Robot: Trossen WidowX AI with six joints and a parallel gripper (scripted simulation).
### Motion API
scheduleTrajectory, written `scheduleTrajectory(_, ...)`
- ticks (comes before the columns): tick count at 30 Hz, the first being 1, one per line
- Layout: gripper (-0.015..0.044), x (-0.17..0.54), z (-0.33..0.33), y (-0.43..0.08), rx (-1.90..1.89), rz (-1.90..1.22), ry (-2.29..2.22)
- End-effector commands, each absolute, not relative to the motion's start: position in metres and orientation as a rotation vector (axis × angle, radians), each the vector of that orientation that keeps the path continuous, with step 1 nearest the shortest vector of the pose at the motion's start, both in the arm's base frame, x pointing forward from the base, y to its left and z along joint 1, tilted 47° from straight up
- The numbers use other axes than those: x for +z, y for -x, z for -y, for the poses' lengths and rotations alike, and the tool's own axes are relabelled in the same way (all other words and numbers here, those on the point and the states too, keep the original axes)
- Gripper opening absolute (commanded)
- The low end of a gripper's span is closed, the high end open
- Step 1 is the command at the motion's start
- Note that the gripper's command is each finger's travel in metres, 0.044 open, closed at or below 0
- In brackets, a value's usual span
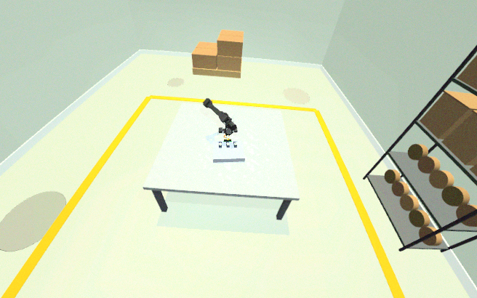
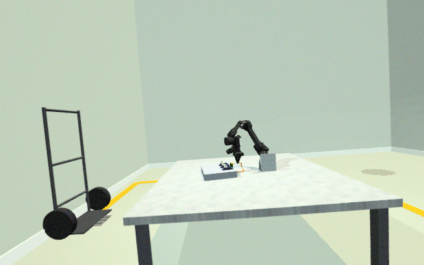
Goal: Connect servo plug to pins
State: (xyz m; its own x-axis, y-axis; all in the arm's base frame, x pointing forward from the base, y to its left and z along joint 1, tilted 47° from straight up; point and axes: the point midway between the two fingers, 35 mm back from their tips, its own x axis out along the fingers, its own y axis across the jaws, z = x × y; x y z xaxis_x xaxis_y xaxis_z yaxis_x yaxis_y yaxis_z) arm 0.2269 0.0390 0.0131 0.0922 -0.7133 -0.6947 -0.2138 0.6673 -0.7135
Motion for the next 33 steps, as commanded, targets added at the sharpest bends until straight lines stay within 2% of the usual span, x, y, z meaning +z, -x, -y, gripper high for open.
scheduleTrajectory(1,0.0,0.014,-0.039,-0.23,-0.44,-1.464,0.823)
scheduleTrajectory(33,0.0,0.012,-0.044,-0.249,-0.44,-1.463,0.822)
